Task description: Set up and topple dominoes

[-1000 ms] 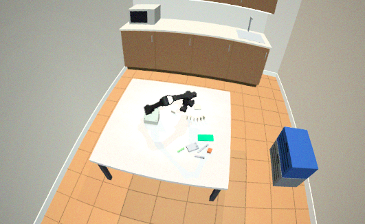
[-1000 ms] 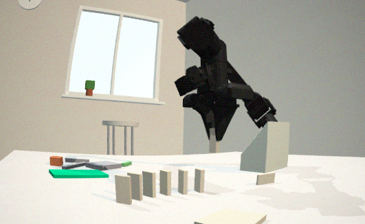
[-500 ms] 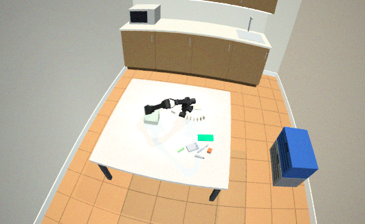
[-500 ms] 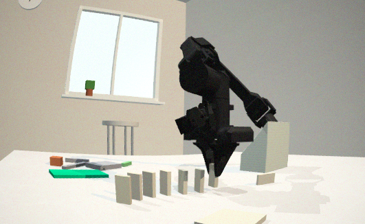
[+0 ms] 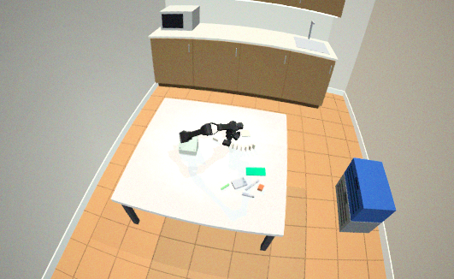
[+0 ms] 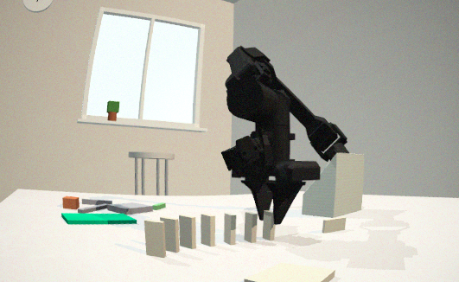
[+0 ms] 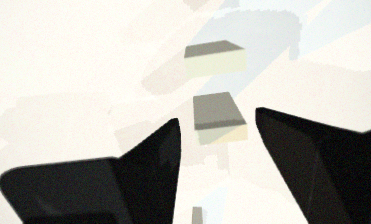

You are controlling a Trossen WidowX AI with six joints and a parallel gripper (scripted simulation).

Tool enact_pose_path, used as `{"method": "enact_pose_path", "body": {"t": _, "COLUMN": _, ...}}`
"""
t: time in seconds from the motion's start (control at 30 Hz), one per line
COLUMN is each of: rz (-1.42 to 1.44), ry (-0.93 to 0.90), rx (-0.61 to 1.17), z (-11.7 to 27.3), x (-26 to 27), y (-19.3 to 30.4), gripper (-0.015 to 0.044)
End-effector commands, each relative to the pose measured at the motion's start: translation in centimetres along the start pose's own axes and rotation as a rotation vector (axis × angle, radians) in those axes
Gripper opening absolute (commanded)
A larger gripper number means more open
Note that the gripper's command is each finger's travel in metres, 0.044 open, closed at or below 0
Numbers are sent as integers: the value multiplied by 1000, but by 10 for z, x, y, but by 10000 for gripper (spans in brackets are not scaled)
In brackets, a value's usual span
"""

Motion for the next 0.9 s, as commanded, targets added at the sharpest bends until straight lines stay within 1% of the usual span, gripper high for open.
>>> {"method": "enact_pose_path", "body": {"t": 0.0, "rz": 5, "ry": 4, "rx": -1, "z": -1, "x": 0, "y": 1, "gripper": 317}}
{"method": "enact_pose_path", "body": {"t": 0.13, "rz": 5, "ry": 4, "rx": -1, "z": -1, "x": 0, "y": 1, "gripper": 422}}
{"method": "enact_pose_path", "body": {"t": 0.17, "rz": 5, "ry": 4, "rx": -1, "z": -1, "x": 0, "y": 1, "gripper": 440}}
{"method": "enact_pose_path", "body": {"t": 0.27, "rz": 5, "ry": 4, "rx": -1, "z": 2, "x": 1, "y": 0, "gripper": 440}}
{"method": "enact_pose_path", "body": {"t": 0.3, "rz": 5, "ry": 2, "rx": -1, "z": 11, "x": 2, "y": -1, "gripper": 440}}
{"method": "enact_pose_path", "body": {"t": 0.43, "rz": 3, "ry": -7, "rx": 1, "z": 82, "x": 5, "y": -5, "gripper": 440}}
{"method": "enact_pose_path", "body": {"t": 0.57, "rz": 2, "ry": -5, "rx": 3, "z": 128, "x": 1, "y": 0, "gripper": 440}}
{"method": "enact_pose_path", "body": {"t": 0.77, "rz": -1, "ry": -5, "rx": 3, "z": 129, "x": 2, "y": 2, "gripper": 440}}
{"method": "enact_pose_path", "body": {"t": 0.87, "rz": -39, "ry": -5, "rx": 3, "z": 114, "x": 12, "y": 23, "gripper": 440}}
Point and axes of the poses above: the point midway between the two fingers, 35 mm back from their tips, its own z axis back along the fingers, its own x axis across the jaws, y = z × x, the point moved 6 cm from there along z, back along the fingers, and after that the axes turned 2 degrees about -z, right-handed, at the moved point
